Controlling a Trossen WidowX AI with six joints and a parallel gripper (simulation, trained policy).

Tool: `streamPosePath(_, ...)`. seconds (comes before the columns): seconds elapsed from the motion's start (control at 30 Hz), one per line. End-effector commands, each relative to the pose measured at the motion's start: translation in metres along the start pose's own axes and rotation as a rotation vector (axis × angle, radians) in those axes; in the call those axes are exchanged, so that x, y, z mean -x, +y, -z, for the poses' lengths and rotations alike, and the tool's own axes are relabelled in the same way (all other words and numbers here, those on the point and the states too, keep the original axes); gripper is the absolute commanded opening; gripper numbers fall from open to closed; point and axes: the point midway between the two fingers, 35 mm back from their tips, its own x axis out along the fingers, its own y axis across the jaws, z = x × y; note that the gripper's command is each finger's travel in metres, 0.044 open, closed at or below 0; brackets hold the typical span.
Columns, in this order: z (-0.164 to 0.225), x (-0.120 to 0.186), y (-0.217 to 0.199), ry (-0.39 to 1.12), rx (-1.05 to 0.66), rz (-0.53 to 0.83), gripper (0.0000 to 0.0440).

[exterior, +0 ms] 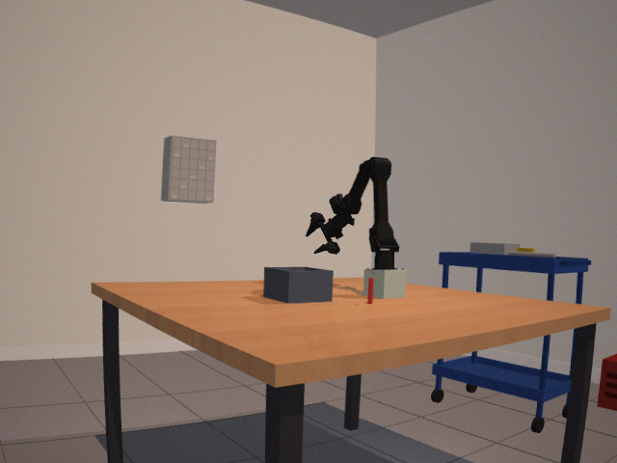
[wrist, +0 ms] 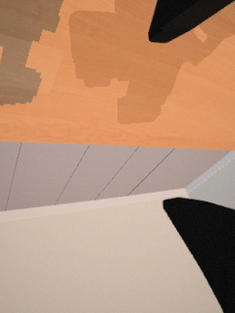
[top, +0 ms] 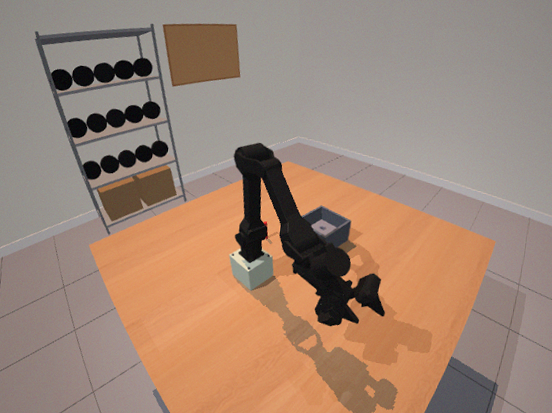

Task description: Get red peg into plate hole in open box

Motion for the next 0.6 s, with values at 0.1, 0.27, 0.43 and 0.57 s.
streamPosePath(0.1,0.022,-0.005,0.020,0.037,0.058,-0.021,0.0438)
streamPosePath(0.27,0.076,-0.011,0.039,0.113,0.168,-0.012,0.0440)
streamPosePath(0.43,0.136,-0.008,0.049,0.196,0.272,0.006,0.0440)
streamPosePath(0.57,0.184,-0.001,0.052,0.263,0.349,0.023,0.0440)
